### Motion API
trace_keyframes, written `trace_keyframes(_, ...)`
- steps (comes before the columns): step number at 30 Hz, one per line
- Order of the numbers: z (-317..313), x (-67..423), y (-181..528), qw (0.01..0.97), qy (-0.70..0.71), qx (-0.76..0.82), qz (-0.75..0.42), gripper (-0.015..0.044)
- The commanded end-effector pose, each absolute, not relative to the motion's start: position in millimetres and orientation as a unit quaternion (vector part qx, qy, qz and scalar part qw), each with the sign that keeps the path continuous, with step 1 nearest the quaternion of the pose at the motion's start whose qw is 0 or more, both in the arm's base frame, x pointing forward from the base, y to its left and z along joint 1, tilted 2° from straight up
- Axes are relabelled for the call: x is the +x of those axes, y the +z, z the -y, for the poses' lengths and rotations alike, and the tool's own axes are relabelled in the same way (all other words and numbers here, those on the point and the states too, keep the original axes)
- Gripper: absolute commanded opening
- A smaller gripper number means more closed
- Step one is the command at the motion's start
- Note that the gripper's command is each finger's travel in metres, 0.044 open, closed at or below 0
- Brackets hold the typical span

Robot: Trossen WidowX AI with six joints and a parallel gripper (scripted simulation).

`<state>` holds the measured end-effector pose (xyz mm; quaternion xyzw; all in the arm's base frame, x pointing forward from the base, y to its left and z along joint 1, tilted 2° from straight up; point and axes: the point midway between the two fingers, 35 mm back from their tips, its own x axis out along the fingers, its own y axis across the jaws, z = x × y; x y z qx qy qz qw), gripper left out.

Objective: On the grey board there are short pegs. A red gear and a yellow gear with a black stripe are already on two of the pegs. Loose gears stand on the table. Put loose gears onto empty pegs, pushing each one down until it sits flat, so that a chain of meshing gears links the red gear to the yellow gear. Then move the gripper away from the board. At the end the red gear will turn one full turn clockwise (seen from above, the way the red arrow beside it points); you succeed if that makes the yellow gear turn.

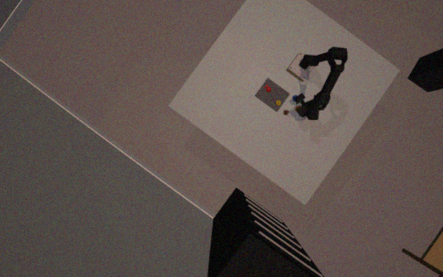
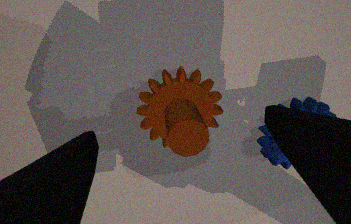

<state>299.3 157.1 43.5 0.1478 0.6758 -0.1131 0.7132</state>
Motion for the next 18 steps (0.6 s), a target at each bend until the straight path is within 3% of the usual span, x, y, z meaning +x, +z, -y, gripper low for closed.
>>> trace_keyframes(1, -156.5, 297.1, 40.9, 0.711, -0.115, 0.148, -0.678, 0.0440)
trace_keyframes(3, -156.5, 297.1, 40.9, 0.711, -0.115, 0.148, -0.678, 0.0440)
trace_keyframes(16, -156.5, 297.1, 40.9, 0.711, -0.115, 0.148, -0.678, 0.0099)
trace_keyframes(18, -156.5, 297.1, 40.9, 0.711, -0.115, 0.148, -0.678, 0.0085)
